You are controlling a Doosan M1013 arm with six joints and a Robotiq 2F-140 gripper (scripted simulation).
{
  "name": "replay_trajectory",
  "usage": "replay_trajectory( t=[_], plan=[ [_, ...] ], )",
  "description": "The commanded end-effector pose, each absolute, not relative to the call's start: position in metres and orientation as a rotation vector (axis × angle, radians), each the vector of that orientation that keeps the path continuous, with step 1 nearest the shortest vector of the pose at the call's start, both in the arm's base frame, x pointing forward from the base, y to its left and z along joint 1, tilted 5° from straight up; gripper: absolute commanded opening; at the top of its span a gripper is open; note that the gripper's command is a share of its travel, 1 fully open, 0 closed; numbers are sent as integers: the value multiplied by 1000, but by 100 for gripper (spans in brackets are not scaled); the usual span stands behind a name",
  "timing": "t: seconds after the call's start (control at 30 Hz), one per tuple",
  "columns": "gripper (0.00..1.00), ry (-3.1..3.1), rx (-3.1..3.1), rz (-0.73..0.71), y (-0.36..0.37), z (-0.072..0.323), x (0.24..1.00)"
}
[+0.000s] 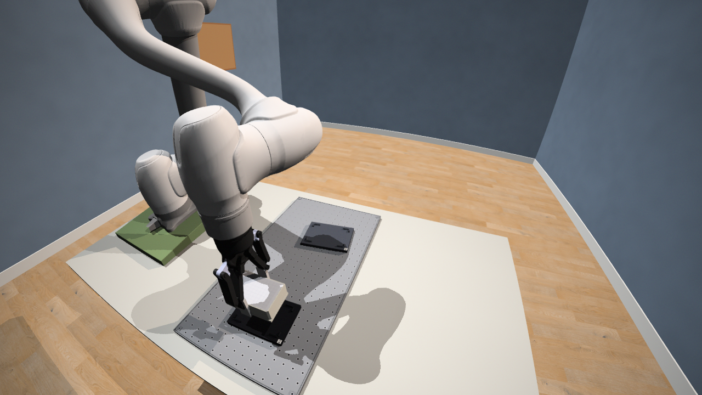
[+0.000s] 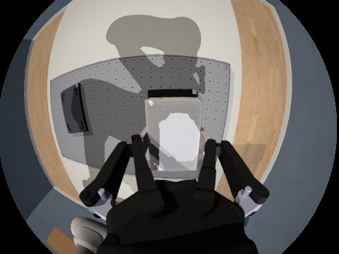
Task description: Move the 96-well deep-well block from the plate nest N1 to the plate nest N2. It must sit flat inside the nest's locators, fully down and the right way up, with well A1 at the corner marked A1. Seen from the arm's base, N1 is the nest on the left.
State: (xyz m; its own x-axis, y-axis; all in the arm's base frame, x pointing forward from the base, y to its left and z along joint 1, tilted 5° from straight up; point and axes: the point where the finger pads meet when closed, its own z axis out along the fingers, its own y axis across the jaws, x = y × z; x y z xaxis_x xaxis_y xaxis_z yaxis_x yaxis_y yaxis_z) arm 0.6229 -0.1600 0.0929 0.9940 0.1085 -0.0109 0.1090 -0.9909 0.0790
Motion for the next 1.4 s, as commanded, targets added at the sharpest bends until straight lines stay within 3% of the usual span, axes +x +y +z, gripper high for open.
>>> replay_trajectory(
  t=[0.0, 0.9, 1.37],
  plan=[
    [0, 167, 3058, -10, -160, 93, 623],
    [0, 167, 3058, -10, -159, 93, 623],
    [0, 167, 3058, -10, -161, 73, 623]
  ],
)
